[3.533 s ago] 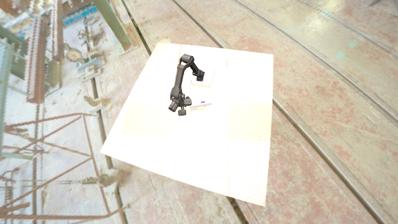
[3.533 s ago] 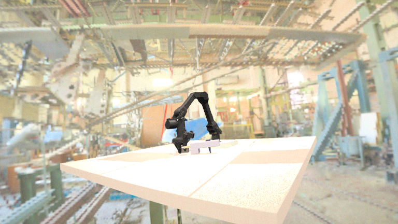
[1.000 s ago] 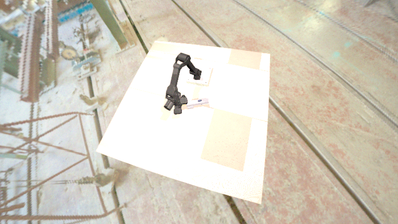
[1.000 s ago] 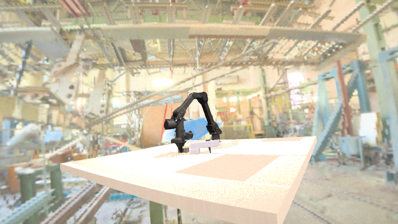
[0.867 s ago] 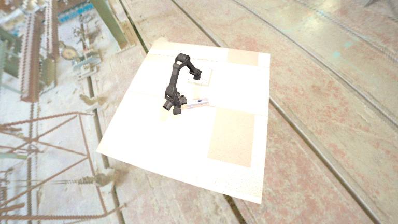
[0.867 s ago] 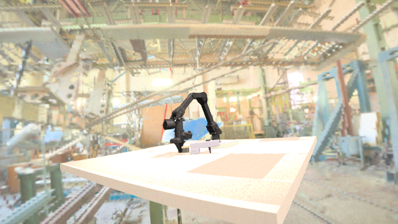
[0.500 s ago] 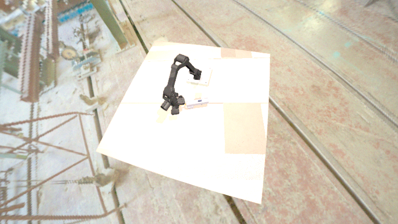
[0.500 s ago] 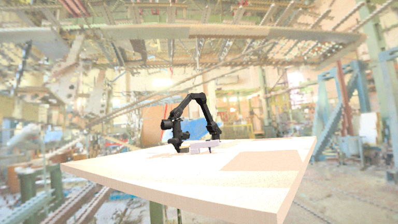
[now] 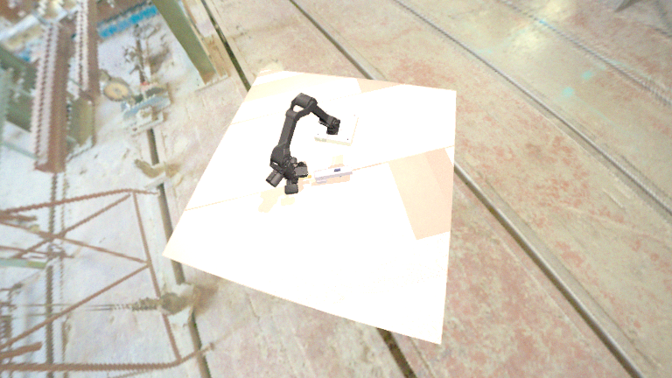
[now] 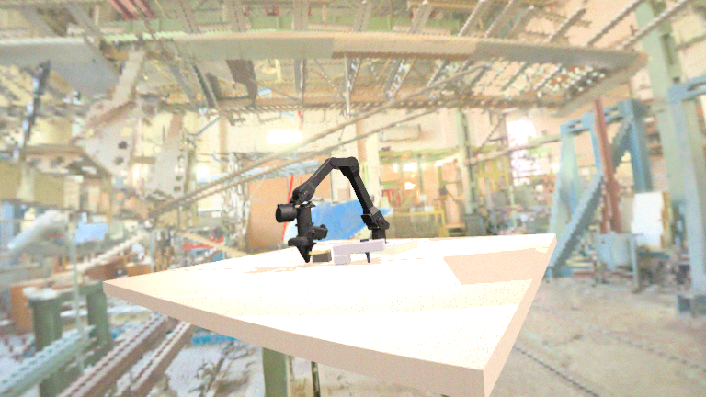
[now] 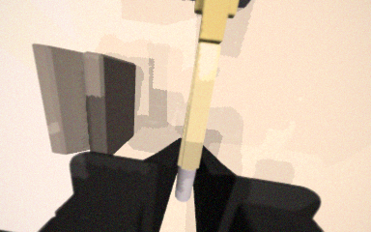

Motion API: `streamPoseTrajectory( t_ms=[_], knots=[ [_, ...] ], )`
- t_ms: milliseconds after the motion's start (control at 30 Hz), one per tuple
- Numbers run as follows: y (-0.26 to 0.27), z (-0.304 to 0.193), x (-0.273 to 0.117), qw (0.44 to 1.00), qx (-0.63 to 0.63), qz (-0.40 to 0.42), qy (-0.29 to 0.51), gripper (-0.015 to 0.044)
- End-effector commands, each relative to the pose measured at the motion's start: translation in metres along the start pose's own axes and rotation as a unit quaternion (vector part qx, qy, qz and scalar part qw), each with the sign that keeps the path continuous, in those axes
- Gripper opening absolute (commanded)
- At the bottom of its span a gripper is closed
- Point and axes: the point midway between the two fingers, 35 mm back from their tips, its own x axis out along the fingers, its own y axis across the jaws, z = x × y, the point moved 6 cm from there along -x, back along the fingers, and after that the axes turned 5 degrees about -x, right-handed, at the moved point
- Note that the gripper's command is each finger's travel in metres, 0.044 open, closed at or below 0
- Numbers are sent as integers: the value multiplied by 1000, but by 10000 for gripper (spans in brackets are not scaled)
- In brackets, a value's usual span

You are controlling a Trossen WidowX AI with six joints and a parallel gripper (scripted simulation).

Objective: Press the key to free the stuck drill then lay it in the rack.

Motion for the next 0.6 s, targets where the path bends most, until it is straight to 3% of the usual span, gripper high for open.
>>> streamPoseTrajectory(
  t_ms=[0,567],
  knots=[
    [0,-8,-2,1000,-2,-1,3,0],
    [2,-8,-7,1000,-2,-1,3,0]
  ],
)
